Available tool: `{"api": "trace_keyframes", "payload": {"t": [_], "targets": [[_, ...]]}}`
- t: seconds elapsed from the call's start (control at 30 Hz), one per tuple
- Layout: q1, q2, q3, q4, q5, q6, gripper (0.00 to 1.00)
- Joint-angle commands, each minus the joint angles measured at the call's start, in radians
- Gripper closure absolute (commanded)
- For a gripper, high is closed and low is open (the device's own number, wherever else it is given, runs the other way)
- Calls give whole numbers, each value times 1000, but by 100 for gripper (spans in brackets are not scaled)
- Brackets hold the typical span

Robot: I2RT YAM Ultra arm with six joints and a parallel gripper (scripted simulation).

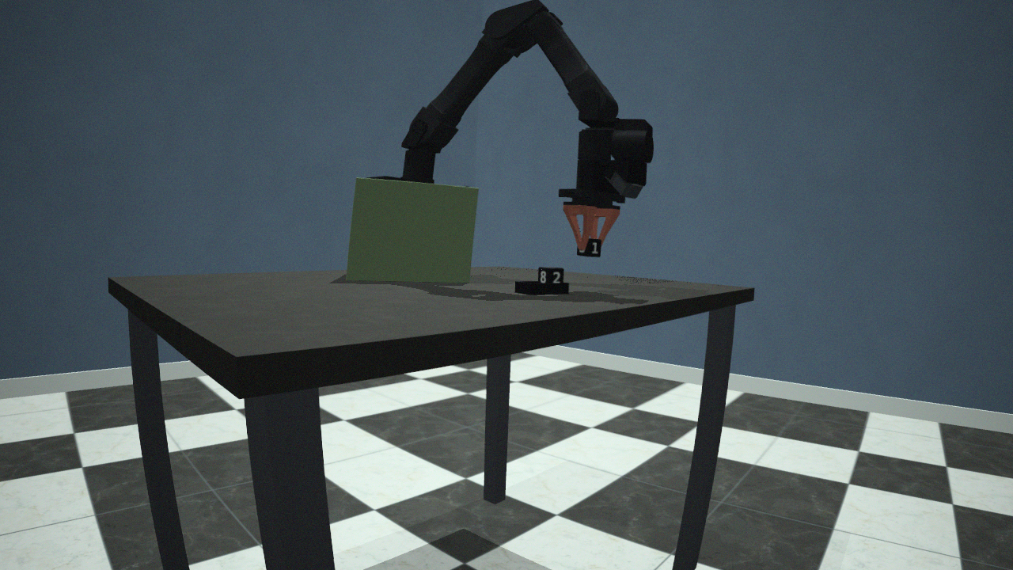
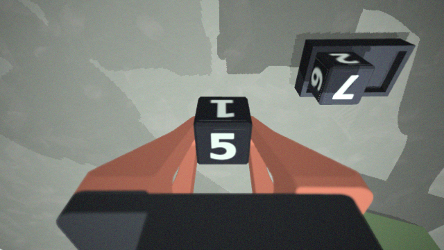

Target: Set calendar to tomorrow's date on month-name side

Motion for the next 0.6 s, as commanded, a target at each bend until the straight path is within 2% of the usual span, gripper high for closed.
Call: {"api": "trace_keyframes", "payload": {"t": [0.0,0.17,0.57], "targets": [[0,19,1,68,2,2,74],[3,81,0,131,2,4,74],[5,144,6,188,2,7,74]]}}
